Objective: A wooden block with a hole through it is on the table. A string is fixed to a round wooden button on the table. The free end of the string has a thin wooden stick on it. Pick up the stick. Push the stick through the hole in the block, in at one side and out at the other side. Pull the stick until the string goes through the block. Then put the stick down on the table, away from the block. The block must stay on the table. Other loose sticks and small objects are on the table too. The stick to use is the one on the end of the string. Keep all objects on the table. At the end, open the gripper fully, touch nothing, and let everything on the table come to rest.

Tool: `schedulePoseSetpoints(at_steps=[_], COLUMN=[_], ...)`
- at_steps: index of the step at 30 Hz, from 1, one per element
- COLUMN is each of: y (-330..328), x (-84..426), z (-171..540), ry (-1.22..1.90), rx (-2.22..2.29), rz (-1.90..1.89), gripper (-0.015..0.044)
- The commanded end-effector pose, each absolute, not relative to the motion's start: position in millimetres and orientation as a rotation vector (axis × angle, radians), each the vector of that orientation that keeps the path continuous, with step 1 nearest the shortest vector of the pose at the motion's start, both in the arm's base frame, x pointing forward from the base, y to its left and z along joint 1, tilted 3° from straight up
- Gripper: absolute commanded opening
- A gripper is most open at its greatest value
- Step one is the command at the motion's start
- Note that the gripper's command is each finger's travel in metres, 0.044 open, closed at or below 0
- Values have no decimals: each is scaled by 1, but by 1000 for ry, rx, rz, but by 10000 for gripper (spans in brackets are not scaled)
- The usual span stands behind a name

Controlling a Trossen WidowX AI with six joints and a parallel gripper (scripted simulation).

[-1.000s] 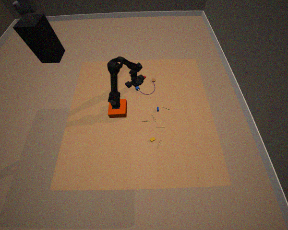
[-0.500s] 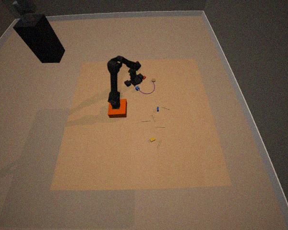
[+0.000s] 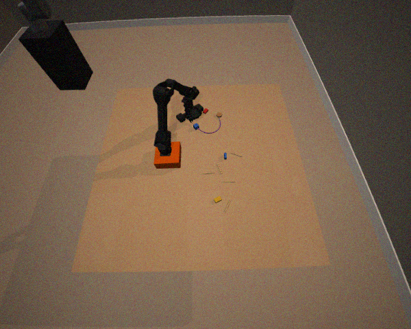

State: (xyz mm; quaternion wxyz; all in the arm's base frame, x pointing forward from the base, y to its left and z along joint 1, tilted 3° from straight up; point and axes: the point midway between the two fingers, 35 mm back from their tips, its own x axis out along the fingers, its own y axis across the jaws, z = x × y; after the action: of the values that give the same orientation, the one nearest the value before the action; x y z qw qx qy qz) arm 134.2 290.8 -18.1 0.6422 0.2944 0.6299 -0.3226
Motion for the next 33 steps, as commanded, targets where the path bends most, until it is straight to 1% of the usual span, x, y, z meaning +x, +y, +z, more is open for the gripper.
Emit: schedulePoseSetpoints(at_steps=[1,33], y=[296,324], x=[132,111], z=[-17,-14], ry=[1439,1450], rx=[676,662], rz=[-736,-727], gripper=[0,0])
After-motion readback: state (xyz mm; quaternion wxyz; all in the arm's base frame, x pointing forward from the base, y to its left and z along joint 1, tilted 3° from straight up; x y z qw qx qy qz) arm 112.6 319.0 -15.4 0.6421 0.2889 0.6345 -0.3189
